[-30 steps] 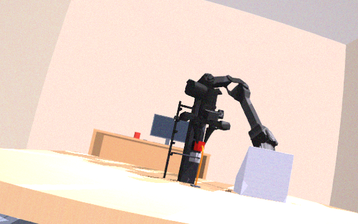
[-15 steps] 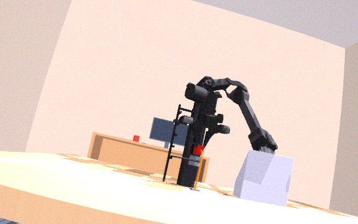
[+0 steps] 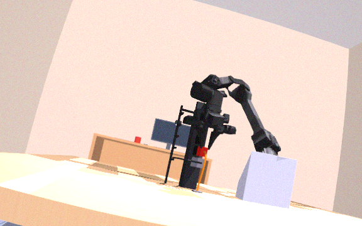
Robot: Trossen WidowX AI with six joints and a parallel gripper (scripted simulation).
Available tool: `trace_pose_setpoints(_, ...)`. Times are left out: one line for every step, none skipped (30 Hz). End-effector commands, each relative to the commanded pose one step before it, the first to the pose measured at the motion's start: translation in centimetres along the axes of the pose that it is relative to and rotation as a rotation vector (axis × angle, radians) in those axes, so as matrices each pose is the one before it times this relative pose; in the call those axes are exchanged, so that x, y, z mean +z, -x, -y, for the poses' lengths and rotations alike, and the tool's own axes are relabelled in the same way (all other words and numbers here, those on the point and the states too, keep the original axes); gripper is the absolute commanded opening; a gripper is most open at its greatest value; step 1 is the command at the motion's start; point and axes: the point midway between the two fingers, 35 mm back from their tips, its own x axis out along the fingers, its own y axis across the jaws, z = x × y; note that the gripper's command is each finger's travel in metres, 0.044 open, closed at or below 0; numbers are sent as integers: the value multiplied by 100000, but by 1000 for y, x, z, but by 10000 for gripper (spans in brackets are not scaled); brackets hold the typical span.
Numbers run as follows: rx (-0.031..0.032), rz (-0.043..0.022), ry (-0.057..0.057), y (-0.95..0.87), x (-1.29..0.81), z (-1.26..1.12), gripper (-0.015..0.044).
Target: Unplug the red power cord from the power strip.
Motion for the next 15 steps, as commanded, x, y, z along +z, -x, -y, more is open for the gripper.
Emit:
trace_pose_setpoints(-605, 4344, 803, 632, 2310, 17, 0)
trace_pose_setpoints(-3, 0, 9, 25, 160, -22, 0)
trace_pose_setpoints(-2, -1, 9, 25, 160, -22, 0)
trace_pose_setpoints(-2, -3, 8, 25, 160, -23, 0)
trace_pose_setpoints(-1, -4, 8, 24, 160, -24, 0)
trace_pose_setpoints(-1, -5, 7, 24, 160, -25, 0)
trace_pose_setpoints(0, -7, 7, 24, 160, -26, 0)
trace_pose_setpoints(0, -9, 6, 20, 160, -27, 0)
trace_pose_setpoints(9, -89, 6, -82, -240, 7, 26)
trace_pose_setpoints(14, -116, 6, -103, -300, 5, 53)
trace_pose_setpoints(22, -148, 6, -127, -365, 2, 79)
trace_pose_setpoints(12, -73, 3, -62, -174, -1, 105)
trace_pose_setpoints(0, 0, 0, 0, 0, 0, 131)
trace_pose_setpoints(0, 0, 0, 0, 0, 0, 157)
trace_pose_setpoints(0, 0, 0, 0, 0, 0, 184)
